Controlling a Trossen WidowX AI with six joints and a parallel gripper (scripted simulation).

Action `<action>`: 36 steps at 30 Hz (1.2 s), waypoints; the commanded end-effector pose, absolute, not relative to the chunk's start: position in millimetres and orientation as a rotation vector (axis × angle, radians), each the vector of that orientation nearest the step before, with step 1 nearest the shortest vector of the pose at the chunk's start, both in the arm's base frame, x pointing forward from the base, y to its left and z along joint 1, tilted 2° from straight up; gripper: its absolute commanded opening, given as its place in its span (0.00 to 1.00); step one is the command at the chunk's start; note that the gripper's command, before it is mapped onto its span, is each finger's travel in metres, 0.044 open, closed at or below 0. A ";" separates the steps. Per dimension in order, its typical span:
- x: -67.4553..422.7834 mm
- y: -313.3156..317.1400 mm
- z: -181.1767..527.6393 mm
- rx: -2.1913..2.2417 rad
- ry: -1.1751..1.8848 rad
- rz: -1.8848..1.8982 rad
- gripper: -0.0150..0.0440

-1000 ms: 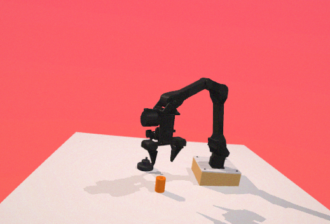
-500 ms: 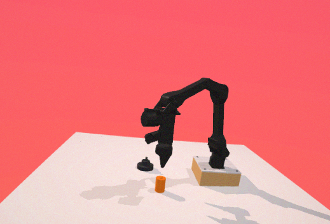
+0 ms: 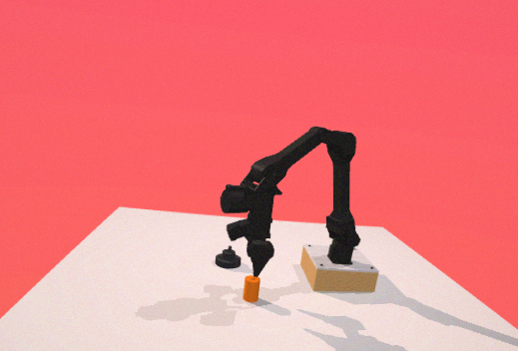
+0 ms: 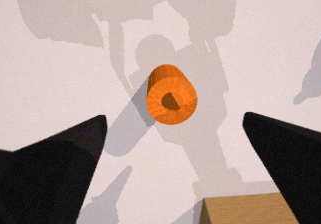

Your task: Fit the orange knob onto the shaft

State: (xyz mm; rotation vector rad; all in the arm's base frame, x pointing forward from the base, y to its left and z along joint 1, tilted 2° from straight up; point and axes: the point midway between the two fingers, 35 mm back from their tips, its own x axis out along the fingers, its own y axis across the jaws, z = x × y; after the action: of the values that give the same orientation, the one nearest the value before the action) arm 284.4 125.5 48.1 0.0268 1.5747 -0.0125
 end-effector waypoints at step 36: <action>285.7 126.6 -15.7 0.022 1.580 -0.004 1.00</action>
State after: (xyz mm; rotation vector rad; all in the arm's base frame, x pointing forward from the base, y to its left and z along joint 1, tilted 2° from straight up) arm 287.5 126.6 -9.2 0.0243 1.5713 -0.0075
